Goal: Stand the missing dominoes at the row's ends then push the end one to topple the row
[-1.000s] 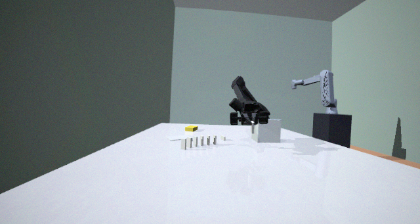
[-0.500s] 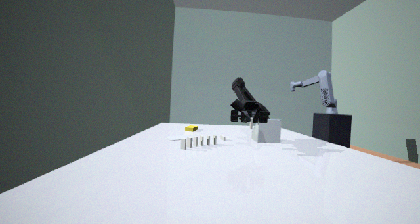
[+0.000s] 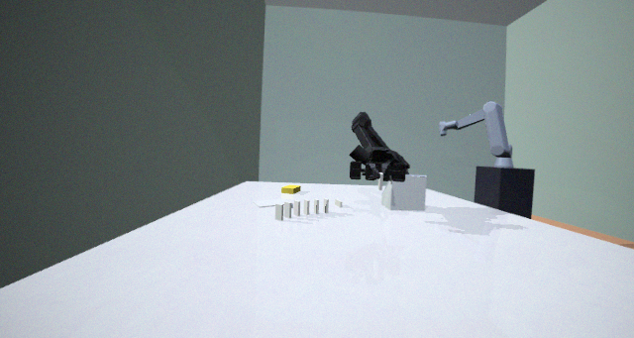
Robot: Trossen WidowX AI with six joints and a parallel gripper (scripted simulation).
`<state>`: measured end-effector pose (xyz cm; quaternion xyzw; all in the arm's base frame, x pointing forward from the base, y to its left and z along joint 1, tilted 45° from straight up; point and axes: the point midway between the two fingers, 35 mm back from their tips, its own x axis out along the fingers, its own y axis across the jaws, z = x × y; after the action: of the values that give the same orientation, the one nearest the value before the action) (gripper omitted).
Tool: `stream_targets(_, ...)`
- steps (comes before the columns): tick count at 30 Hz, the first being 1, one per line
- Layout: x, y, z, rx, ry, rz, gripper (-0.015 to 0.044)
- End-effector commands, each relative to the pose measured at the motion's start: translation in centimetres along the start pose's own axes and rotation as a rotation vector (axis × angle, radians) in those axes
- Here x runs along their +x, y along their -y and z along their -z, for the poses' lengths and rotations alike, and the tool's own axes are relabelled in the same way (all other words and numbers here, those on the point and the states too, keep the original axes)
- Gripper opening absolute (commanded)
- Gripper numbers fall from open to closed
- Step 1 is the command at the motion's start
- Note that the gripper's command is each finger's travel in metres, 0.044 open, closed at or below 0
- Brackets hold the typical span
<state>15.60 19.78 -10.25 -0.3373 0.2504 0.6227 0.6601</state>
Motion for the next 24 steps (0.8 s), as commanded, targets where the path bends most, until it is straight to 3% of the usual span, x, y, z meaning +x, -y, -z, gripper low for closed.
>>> stream_targets(1,0.3,0.2,1.0,0.001,-0.005,-0.004,0.0026)
stream_targets(24,1.4,0.5,8.2,0.012,-0.023,-0.008,0.0026)
